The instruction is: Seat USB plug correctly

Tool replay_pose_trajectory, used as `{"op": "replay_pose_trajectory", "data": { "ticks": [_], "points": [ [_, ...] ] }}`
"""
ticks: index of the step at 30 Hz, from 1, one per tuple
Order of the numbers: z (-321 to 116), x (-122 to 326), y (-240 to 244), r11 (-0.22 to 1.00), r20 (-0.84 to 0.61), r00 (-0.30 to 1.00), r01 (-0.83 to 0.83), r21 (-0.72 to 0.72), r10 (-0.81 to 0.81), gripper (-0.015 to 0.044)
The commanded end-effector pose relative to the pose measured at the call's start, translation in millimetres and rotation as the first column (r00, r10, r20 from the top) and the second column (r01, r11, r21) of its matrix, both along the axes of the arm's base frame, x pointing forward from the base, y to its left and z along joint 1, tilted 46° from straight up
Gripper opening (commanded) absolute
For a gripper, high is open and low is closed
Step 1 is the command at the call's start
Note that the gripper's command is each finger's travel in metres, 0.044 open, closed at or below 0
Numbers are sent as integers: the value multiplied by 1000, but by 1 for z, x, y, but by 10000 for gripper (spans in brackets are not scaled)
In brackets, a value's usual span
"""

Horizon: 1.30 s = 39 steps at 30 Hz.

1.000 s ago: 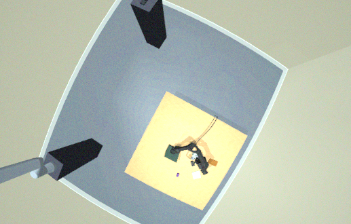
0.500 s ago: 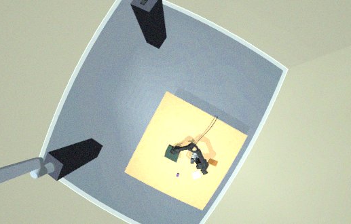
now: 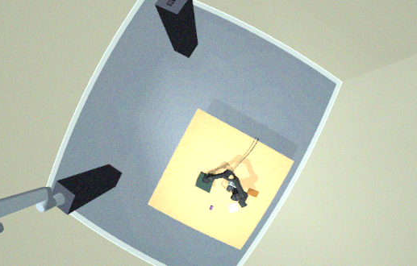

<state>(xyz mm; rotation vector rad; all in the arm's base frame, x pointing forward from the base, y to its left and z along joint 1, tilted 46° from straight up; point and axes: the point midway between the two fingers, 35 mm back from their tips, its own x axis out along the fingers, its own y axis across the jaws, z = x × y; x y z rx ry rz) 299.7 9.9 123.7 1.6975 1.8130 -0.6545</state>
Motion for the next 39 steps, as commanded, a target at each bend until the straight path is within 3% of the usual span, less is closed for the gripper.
{"op": "replay_pose_trajectory", "data": {
  "ticks": [1,7,39],
  "points": [
    [0,0,0,997,-77,994,75,-8,-75,0],
    [0,0,0,988,-160,975,155,-22,-157,0],
    [-1,0,3,988,-157,976,154,-5,-153,0]
  ]
}}
